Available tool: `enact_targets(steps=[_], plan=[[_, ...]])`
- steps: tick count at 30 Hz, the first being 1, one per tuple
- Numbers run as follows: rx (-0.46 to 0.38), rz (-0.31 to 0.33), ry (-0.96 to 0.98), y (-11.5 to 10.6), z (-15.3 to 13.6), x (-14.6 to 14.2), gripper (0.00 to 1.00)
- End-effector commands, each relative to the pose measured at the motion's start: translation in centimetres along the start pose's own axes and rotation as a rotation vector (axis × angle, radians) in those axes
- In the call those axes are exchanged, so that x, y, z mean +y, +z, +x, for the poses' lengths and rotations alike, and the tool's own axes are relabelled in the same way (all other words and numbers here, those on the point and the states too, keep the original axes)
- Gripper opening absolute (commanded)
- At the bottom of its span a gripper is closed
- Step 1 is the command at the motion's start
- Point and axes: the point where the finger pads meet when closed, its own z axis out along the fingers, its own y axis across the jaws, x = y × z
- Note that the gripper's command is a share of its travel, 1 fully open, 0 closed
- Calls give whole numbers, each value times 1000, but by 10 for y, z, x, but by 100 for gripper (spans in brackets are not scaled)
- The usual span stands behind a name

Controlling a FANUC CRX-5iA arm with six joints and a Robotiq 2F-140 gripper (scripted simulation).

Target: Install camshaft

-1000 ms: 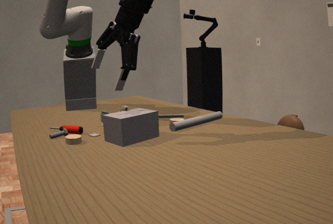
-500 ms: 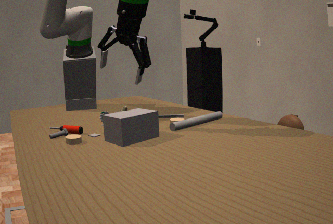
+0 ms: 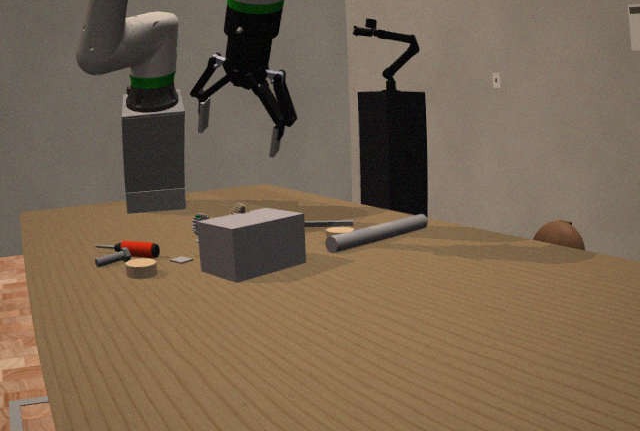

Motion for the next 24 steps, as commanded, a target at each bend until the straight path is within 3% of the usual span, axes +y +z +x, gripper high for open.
enact_targets(steps=[1,24], plan=[[1,1,0,4,3,-2,100],[1,1,0,58,32,-24,100]])
